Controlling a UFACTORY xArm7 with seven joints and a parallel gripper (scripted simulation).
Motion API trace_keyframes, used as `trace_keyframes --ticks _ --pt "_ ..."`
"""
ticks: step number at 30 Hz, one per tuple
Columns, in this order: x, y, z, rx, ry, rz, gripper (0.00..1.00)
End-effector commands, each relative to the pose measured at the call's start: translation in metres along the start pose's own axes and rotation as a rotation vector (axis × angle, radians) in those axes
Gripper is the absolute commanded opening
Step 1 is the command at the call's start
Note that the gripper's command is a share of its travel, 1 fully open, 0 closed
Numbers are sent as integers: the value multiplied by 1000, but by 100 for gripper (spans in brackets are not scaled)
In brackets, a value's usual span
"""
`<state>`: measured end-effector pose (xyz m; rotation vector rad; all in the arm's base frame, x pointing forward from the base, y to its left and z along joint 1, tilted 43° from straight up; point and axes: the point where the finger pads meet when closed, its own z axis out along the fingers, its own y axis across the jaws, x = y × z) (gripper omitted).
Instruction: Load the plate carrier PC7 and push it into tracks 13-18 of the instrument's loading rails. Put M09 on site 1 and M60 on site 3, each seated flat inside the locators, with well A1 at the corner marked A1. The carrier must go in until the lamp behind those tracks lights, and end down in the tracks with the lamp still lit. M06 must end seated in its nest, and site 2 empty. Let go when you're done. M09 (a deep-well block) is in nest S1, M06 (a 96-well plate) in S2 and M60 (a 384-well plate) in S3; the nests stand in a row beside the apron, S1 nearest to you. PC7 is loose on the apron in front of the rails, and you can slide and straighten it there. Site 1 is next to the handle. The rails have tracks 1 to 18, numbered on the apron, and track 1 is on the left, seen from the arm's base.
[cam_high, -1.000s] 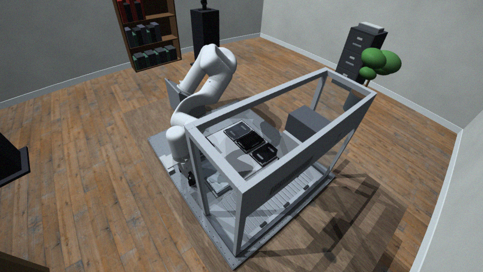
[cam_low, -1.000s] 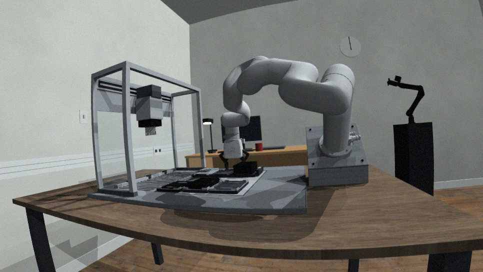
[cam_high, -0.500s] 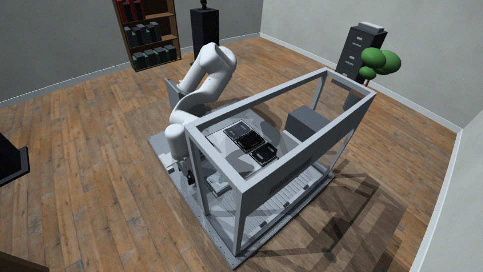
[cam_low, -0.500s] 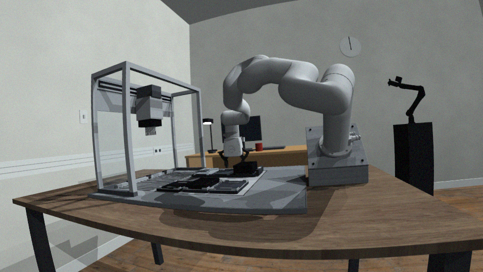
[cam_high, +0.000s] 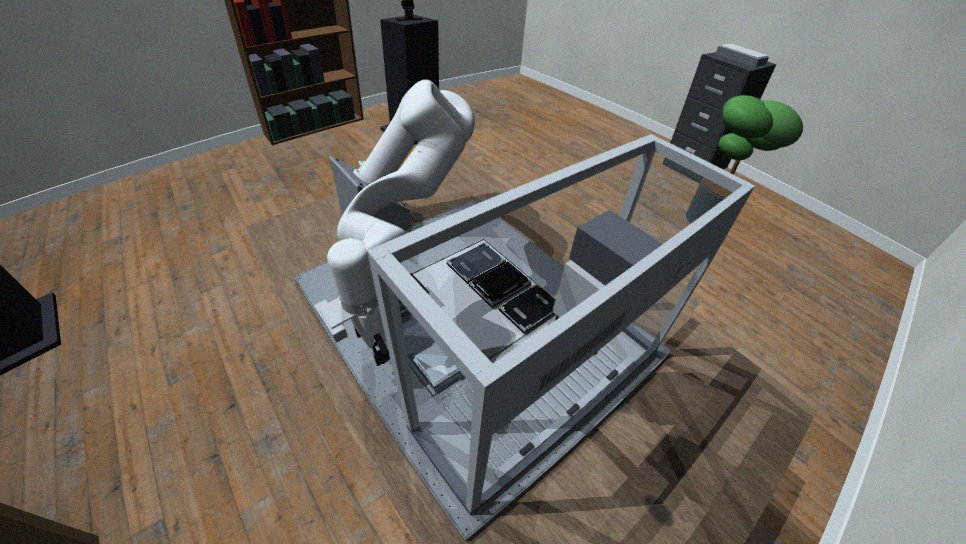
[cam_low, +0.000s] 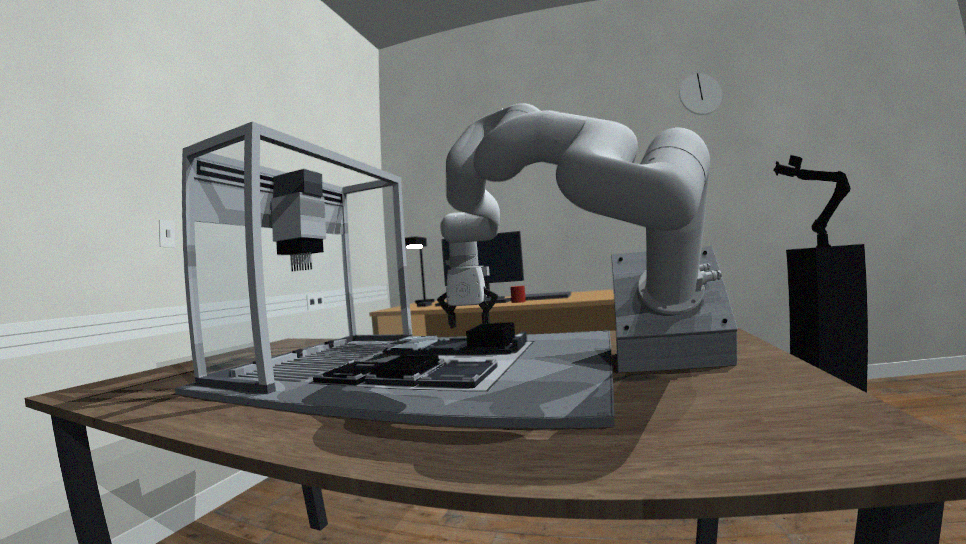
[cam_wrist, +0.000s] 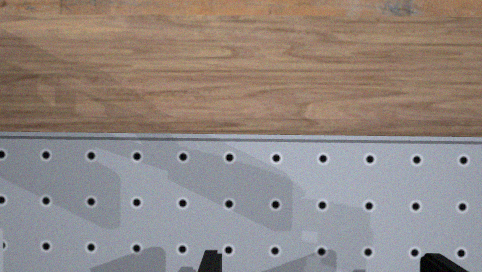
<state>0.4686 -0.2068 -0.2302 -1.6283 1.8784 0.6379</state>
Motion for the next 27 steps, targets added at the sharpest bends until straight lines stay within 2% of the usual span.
trace_keyframes --ticks 1,27 --pt "1 -1 -8 3 4 0 100" --pt "1 -1 -45 3 4 0 100"
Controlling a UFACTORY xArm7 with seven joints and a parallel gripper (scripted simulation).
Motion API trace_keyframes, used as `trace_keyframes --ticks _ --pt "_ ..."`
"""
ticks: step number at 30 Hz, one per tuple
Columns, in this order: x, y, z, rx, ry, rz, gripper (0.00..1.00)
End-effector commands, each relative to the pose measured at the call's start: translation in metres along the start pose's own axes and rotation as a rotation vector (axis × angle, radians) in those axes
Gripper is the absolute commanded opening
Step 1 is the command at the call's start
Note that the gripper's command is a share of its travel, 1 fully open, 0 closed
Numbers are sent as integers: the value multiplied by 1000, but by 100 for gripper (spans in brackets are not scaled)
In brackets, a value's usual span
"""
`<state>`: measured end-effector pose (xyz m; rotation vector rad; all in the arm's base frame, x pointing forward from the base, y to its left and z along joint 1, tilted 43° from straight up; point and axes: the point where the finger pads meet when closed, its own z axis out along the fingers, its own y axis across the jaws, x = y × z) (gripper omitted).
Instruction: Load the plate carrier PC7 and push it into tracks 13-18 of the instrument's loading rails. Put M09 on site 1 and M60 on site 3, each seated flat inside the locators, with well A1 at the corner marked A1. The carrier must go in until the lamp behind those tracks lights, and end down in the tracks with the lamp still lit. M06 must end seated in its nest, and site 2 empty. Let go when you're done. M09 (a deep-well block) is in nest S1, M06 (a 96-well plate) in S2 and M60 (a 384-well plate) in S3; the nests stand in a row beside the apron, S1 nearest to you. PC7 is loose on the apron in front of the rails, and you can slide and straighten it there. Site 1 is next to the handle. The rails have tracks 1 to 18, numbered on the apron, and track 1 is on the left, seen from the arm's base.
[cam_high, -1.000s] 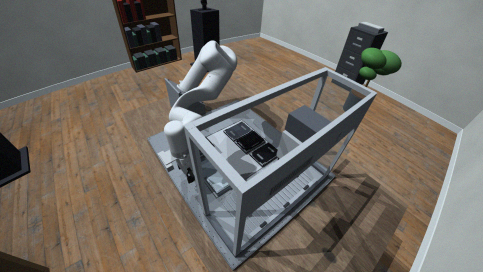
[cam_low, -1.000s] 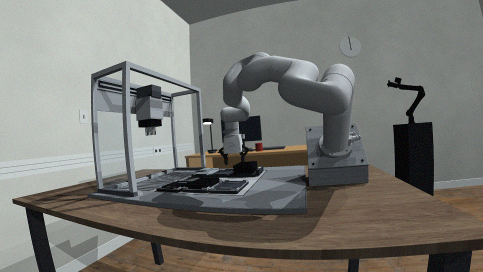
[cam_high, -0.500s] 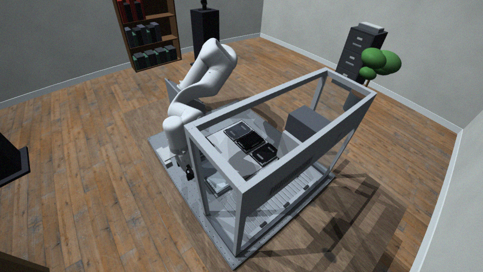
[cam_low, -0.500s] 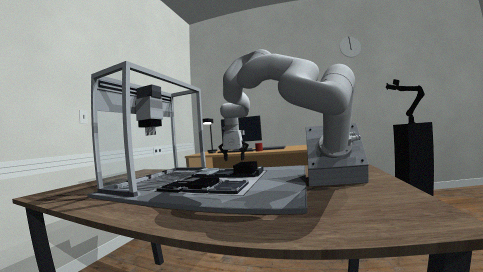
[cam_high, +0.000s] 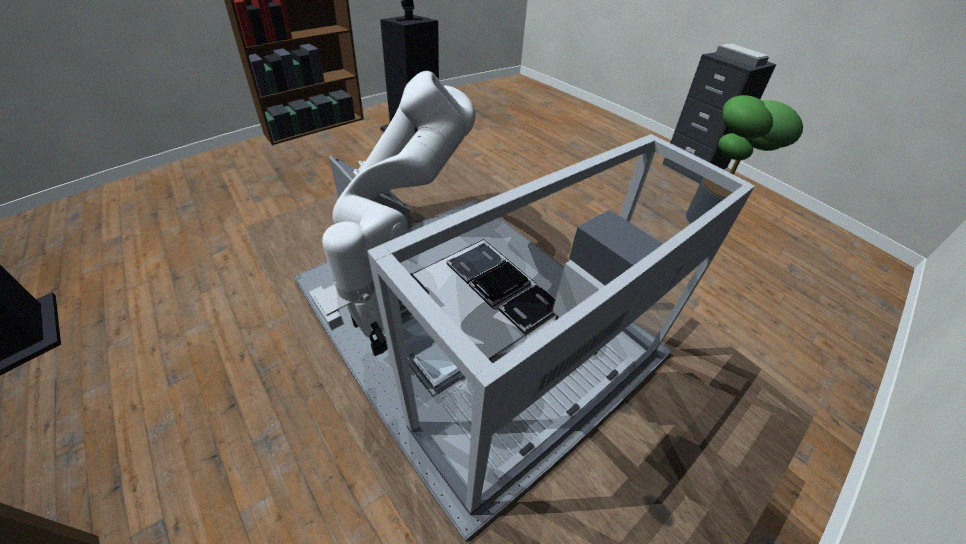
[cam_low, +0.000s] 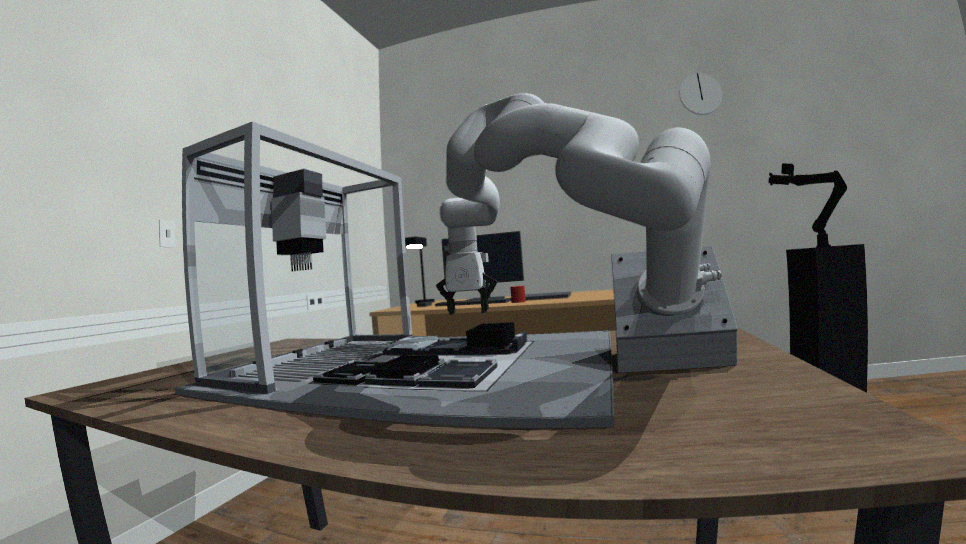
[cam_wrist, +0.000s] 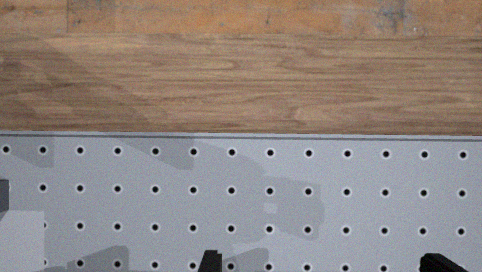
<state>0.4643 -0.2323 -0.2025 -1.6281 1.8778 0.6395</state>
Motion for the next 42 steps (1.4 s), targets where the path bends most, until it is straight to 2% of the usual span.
trace_keyframes --ticks 1,27,36,37,42 --pt "1 -1 -9 4 5 -1 100" --pt "1 -1 -49 4 5 -1 100" --pt "1 -1 -49 4 5 -1 100" --pt "-1 3 -49 4 5 -34 82" --pt "-15 24 -49 3 5 -200 82"
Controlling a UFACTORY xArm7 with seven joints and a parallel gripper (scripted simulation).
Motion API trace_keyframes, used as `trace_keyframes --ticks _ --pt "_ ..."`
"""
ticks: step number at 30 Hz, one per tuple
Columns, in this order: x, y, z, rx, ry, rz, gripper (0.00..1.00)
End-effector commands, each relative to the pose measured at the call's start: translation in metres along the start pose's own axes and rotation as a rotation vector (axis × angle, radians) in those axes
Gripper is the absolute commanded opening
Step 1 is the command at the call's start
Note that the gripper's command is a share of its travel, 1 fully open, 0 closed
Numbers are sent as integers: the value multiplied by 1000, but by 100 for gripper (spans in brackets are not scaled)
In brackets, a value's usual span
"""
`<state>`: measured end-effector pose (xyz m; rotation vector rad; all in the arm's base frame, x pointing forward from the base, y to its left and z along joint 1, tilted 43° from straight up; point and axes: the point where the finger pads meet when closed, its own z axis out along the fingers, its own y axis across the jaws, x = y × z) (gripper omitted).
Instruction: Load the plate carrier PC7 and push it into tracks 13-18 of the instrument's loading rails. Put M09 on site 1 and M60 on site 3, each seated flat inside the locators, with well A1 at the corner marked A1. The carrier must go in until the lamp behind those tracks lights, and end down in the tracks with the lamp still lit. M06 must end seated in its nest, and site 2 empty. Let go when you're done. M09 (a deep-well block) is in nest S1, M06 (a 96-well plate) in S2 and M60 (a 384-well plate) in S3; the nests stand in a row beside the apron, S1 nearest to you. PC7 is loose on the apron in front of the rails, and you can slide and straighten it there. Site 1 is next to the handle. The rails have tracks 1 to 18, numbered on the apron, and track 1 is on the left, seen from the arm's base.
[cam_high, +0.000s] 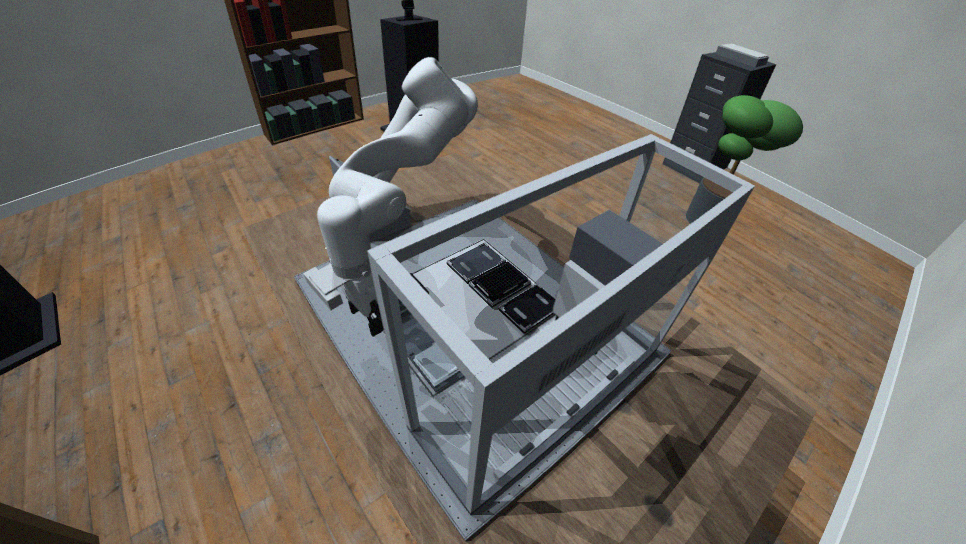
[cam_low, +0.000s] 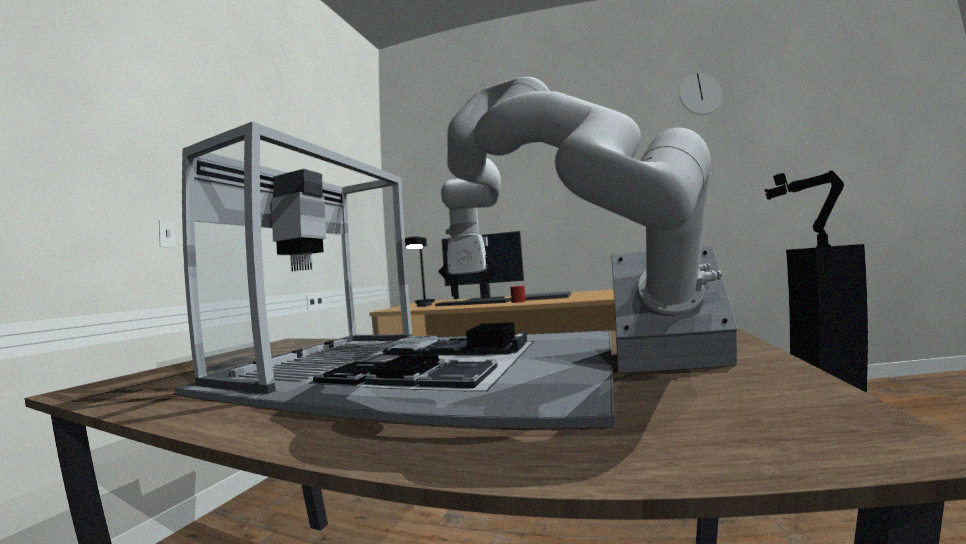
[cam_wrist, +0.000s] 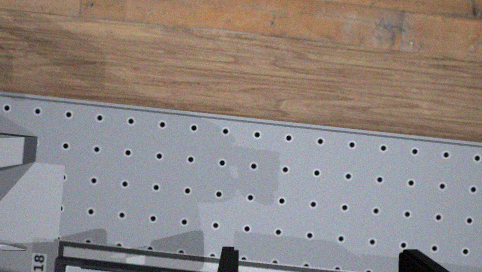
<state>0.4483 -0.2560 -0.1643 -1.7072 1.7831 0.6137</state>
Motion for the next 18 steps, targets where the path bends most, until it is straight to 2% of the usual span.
trace_keyframes --ticks 1,5,18 --pt "-11 15 -3 11 14 -139 82" --pt "-18 23 -3 11 14 -205 82" --pt "-58 74 -2 8 16 -638 82"
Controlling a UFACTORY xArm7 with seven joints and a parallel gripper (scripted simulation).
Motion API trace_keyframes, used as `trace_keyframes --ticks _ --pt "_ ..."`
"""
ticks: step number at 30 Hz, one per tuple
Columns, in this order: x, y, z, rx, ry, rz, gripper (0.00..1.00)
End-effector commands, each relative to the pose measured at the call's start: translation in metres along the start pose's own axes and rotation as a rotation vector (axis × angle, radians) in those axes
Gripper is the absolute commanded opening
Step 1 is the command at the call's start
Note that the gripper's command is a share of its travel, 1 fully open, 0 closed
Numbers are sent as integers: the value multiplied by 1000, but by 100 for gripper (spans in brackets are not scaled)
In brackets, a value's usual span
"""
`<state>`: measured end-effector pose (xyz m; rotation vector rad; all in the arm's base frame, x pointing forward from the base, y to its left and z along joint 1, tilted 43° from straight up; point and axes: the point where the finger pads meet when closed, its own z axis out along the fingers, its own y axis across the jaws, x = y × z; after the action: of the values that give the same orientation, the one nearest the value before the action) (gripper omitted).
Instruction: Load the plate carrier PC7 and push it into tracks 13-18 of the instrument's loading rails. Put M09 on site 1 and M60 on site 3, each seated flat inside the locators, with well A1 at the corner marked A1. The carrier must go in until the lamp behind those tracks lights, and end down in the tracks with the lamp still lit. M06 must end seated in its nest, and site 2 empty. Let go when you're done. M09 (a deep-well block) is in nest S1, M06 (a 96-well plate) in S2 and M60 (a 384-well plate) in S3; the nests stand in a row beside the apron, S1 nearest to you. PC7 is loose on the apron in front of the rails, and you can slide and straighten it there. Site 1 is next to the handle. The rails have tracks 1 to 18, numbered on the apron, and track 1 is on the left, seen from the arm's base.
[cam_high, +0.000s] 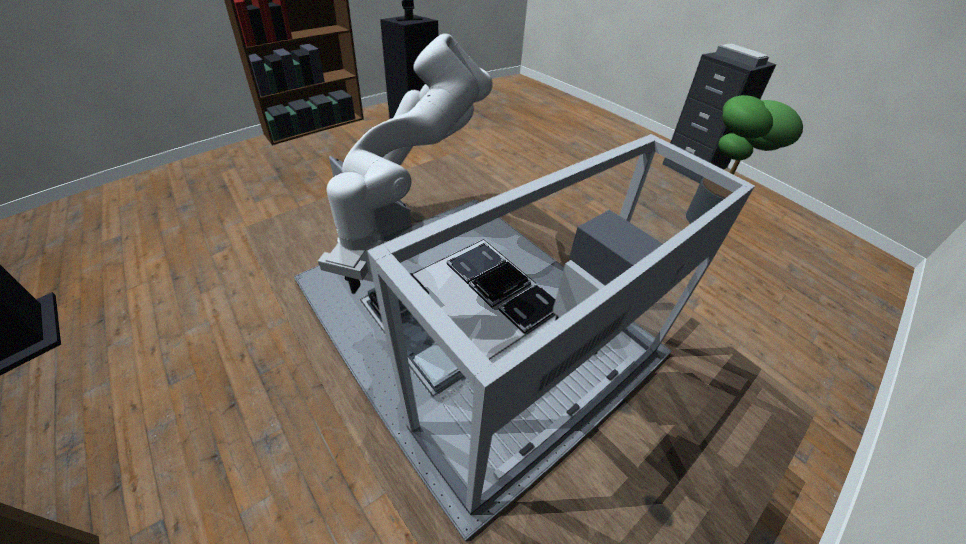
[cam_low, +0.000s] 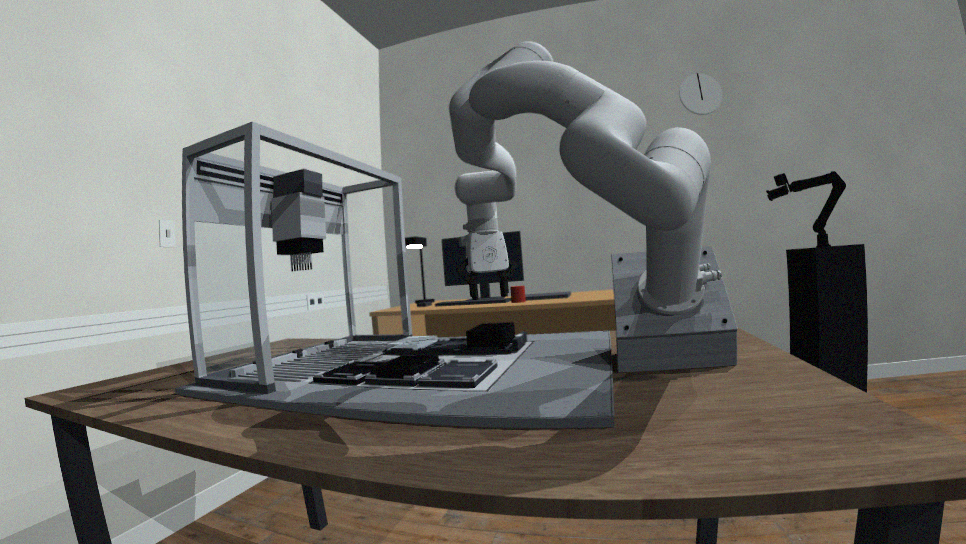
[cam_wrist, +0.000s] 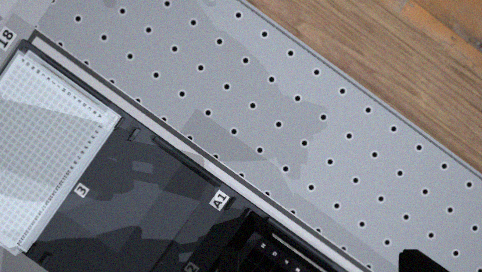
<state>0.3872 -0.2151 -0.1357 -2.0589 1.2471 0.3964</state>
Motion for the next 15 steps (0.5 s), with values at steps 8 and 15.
trace_keyframes --ticks 8,15 --pt "-42 17 -2 6 29 -318 82" --pt "-74 30 -1 3 29 -551 82"
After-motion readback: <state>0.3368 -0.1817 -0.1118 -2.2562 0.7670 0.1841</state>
